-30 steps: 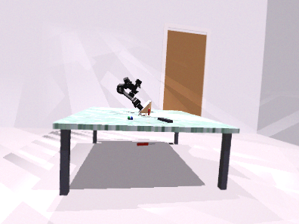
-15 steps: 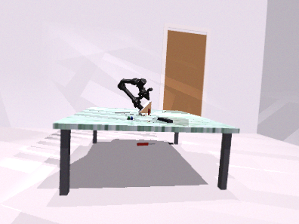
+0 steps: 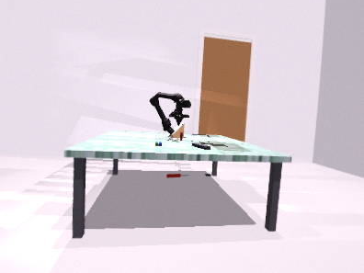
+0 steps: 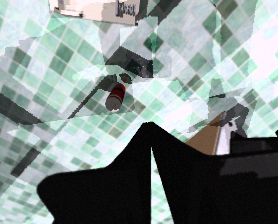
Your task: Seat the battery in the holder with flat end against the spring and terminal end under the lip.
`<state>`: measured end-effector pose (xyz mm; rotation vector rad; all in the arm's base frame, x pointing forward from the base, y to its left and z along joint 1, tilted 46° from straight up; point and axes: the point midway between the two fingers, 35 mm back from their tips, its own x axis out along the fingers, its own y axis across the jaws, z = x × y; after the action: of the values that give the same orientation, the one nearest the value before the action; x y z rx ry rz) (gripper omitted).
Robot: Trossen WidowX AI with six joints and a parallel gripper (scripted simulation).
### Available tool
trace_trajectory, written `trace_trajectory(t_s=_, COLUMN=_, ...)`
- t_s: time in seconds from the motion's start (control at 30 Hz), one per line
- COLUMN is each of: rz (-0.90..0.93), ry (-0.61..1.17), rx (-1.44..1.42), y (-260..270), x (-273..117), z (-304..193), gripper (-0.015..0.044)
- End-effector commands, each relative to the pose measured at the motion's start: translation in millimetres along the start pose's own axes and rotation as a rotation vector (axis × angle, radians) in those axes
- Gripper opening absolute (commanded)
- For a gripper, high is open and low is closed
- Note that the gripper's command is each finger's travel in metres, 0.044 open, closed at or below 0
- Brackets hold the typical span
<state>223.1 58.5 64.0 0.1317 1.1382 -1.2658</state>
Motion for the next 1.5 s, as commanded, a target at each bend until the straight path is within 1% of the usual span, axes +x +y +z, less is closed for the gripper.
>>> trace_trajectory(t_s=0.0, rz=-0.023, ry=-0.02, rx=0.013, y=-1, x=-1, z=1, gripper=0.0)
trace_trajectory(t_s=0.1, rz=-0.022, ry=-0.02, rx=0.013, y=0, x=4, z=1, gripper=0.0)
trace_trajectory(t_s=0.4, rz=-0.022, ry=-0.022, rx=0.014, y=-1, x=69, z=3, gripper=0.0)
trace_trajectory(t_s=0.47, rz=-0.023, ry=-0.023, rx=0.014, y=-3, x=78, z=3, gripper=0.0)
trace_trajectory(t_s=0.67, rz=-0.023, ry=-0.023, rx=0.014, y=-2, x=79, z=3, gripper=0.0)
trace_trajectory(t_s=1.47, rz=-0.021, ry=-0.023, rx=0.016, y=37, x=78, z=5, gripper=0.0)
